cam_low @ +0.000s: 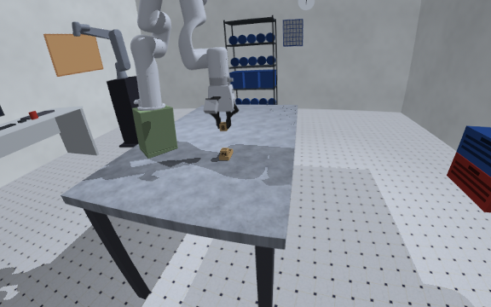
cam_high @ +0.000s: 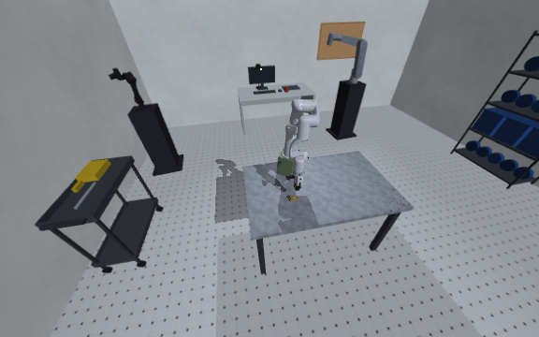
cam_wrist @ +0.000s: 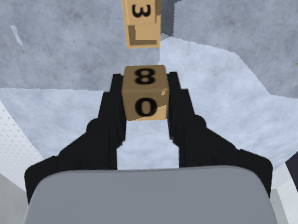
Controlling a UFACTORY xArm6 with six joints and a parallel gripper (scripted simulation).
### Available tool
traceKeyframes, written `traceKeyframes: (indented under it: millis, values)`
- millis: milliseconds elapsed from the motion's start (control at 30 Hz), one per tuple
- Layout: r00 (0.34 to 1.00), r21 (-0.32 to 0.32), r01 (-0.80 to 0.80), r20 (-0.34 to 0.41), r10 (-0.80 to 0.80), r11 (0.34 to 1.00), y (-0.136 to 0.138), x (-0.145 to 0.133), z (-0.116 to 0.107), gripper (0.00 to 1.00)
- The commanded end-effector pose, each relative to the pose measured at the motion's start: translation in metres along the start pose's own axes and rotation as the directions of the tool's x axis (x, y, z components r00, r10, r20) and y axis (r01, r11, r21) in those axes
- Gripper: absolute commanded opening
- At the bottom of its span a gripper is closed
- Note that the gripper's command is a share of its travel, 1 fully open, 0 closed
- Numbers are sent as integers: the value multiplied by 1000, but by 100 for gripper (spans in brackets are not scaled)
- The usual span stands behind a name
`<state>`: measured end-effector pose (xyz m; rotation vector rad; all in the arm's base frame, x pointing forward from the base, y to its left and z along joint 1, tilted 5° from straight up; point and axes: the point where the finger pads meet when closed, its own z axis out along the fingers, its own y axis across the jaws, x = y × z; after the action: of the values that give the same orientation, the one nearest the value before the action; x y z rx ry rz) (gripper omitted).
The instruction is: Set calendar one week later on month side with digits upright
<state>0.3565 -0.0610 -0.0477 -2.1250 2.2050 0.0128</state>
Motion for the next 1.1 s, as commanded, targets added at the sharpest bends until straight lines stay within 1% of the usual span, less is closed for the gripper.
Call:
traceKeyframes:
  millis: [0, 367, 433, 667, 833, 1067]
  values:
    - [1000, 4, 0, 2, 0, 1000, -1, 0, 6, 27]
    - [1000, 4, 0, 2, 0, 1000, -1, 1, 41, 27]
    - [1000, 4, 0, 2, 0, 1000, -1, 1, 41, 27]
    - [1000, 4, 0, 2, 0, 1000, -1, 1, 59, 27]
    - [1000, 4, 0, 2, 0, 1000, -1, 1, 65, 27]
    - [1000, 4, 0, 2, 0, 1000, 0, 1, 65, 27]
